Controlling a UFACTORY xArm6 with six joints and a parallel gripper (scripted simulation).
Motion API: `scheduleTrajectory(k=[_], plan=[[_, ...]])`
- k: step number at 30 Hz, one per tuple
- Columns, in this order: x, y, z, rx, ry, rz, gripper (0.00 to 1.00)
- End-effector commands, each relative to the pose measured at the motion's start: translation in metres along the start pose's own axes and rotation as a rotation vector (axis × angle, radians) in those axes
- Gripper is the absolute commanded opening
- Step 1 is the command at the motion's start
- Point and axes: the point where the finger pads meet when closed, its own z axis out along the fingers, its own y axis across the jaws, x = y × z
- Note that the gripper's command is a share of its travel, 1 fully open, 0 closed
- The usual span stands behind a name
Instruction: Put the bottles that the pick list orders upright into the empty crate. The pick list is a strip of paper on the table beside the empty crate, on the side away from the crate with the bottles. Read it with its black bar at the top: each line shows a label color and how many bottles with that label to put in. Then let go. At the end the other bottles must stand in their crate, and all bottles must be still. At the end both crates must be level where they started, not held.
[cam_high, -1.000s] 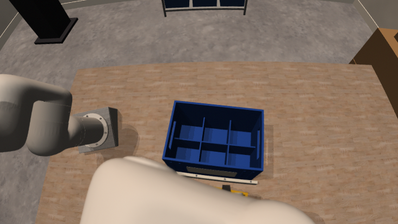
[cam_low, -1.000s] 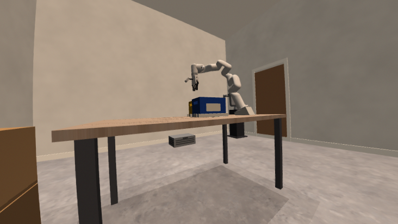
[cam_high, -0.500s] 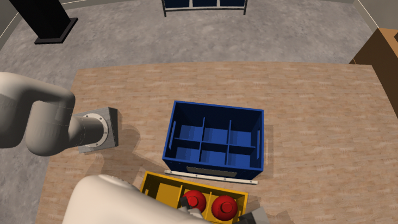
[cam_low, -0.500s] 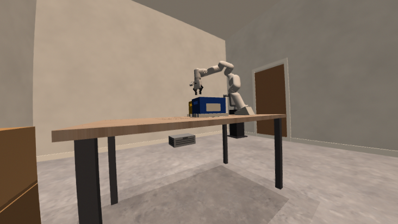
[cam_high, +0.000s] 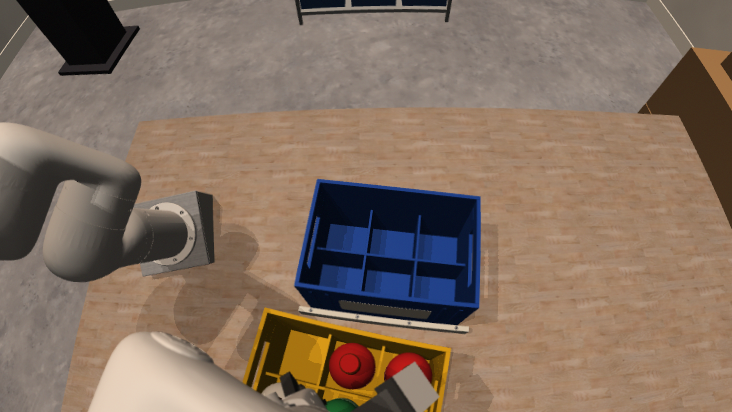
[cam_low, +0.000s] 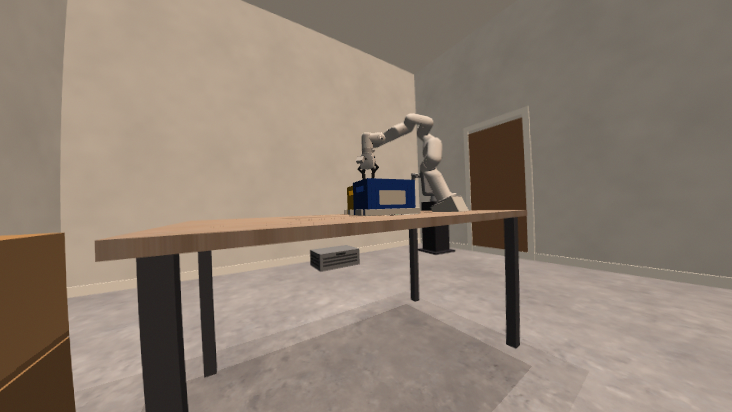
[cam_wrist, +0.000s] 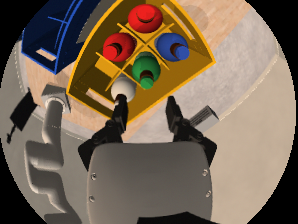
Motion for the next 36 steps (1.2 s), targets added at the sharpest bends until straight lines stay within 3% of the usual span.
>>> scheduleTrajectory(k=[1, 36], plan=[[-0.001, 0.001, -0.001, -0.003, 0.008, -0.005, 0.65], [0.000, 0.001, 0.036, -0.003, 0.008, -0.005, 0.65]])
